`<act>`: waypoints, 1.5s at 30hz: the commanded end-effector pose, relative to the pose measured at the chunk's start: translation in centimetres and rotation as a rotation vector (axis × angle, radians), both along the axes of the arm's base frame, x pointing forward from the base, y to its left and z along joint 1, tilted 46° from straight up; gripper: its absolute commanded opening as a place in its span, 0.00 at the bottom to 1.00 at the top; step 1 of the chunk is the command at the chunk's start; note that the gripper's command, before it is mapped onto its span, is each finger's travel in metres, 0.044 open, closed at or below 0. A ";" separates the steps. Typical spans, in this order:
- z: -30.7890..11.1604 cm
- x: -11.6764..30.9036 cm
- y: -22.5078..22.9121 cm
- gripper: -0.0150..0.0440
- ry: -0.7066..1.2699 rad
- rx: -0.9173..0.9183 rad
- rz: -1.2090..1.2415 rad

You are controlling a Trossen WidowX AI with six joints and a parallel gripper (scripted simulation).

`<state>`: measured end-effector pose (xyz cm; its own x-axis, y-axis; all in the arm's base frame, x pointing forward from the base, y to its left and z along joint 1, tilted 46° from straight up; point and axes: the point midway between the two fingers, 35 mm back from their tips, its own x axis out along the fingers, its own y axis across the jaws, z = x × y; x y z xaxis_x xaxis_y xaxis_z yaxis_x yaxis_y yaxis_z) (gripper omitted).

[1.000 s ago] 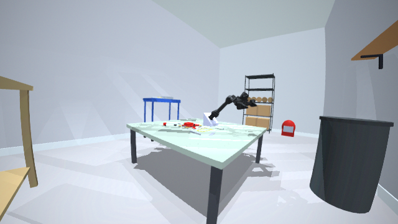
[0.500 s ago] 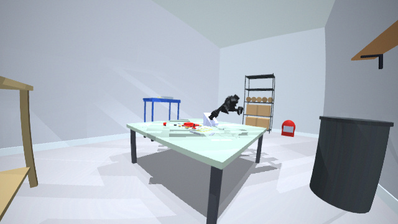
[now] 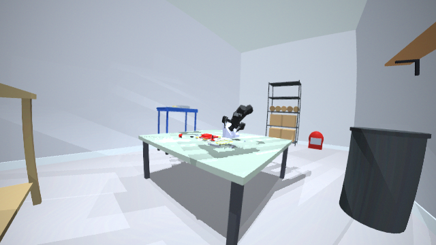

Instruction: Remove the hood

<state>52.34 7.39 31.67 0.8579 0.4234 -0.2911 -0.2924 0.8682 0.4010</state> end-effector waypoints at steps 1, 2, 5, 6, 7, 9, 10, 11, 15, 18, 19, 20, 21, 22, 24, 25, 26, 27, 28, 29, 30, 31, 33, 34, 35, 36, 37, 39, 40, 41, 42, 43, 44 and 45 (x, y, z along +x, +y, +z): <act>-4.8 0.5 -3.2 1.00 0.113 -0.068 -0.016; -5.8 0.4 -3.9 1.00 0.133 -0.087 -0.022; -8.6 0.1 -6.3 1.00 0.198 -0.138 -0.035; -9.5 0.0 -7.1 1.00 0.219 -0.154 -0.038; -10.4 -0.2 -7.8 1.00 0.241 -0.169 -0.040; -12.3 -0.6 -9.2 1.00 0.292 -0.188 -0.040; -13.2 -0.9 -9.9 1.00 0.318 -0.193 -0.037; -14.2 -1.2 -10.6 1.00 0.346 -0.198 -0.035; -18.1 -2.7 -13.5 1.00 0.457 -0.207 -0.018; -20.8 -4.2 -15.5 1.00 0.536 -0.202 -0.002; -21.7 -4.7 -16.1 1.00 0.562 -0.198 0.004; -22.5 -5.3 -16.6 1.00 0.588 -0.193 0.011; -23.4 -6.0 -17.2 1.00 0.617 -0.184 0.018; -24.3 -6.7 -17.7 1.00 0.646 -0.174 0.026; -26.0 -8.2 -18.7 1.00 0.702 -0.150 0.043; -26.8 -9.0 -19.2 1.00 0.728 -0.136 0.051; -27.5 -9.8 -19.6 1.00 0.754 -0.120 0.060; -28.2 -10.7 -20.0 1.00 0.779 -0.104 0.070; -28.9 -11.5 -20.3 1.00 0.803 -0.086 0.079; -29.5 -12.3 -20.7 1.00 0.826 -0.067 0.088; -30.2 -13.1 -20.9 1.00 0.848 -0.047 0.098; -30.8 -14.1 -21.3 1.00 0.872 -0.024 0.109; -32.1 -16.1 -22.0 1.00 0.919 0.033 0.135; -32.7 -17.2 -22.3 1.00 0.941 0.065 0.148; -33.2 -18.2 -22.5 1.00 0.960 0.098 0.161; -33.6 -19.2 -22.7 1.00 0.977 0.132 0.174; -34.0 -20.2 -22.8 1.00 0.992 0.168 0.187; -34.6 -21.9 -23.1 1.00 1.014 0.237 0.210; -34.8 -22.4 -23.1 1.00 1.019 0.257 0.216; -34.9 -22.4 -23.2 1.00 1.020 0.261 0.217; -35.0 -22.4 -23.3 1.00 1.020 0.263 0.217; -35.0 -22.4 -23.3 1.00 1.020 0.263 0.217; -35.0 -22.4 -23.3 1.00 1.020 0.263 0.217; -35.0 -22.4 -23.3 1.00 1.020 0.263 0.217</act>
<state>30.19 -16.24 -3.28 0.1672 0.6691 -0.7241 0.1563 0.7071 0.6896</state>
